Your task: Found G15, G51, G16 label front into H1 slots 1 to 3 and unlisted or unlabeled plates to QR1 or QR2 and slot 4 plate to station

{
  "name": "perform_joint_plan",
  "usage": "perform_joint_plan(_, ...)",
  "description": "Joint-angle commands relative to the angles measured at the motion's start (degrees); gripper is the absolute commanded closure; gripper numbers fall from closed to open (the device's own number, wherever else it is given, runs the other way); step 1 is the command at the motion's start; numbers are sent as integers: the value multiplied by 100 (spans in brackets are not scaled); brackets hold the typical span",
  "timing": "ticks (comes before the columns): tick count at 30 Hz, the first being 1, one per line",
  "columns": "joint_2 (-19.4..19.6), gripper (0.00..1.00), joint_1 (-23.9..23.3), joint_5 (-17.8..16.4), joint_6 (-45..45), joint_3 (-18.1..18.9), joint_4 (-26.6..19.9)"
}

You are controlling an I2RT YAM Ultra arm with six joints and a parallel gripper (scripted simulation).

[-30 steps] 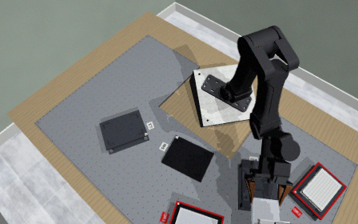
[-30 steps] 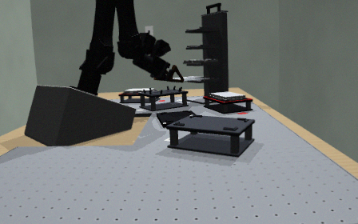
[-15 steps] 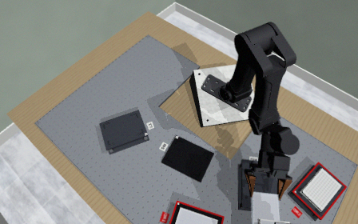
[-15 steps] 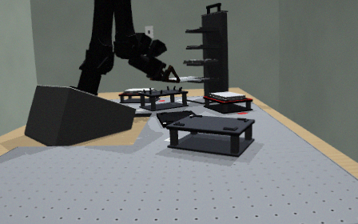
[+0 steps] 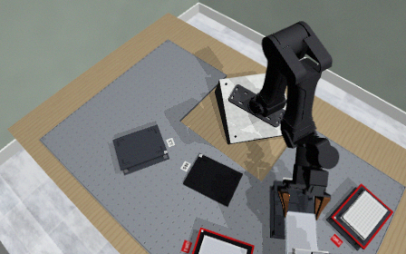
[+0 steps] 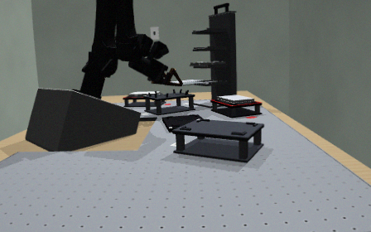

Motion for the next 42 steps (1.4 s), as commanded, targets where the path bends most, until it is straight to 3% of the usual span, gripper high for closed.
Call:
perform_joint_plan(1, -60, 14, 51, 105, 8, -39, 26)
perform_joint_plan(20, -398, 14, 469, 517, 93, -439, 37)
perform_joint_plan(42, -456, 14, 1019, 1058, 219, -913, 367)
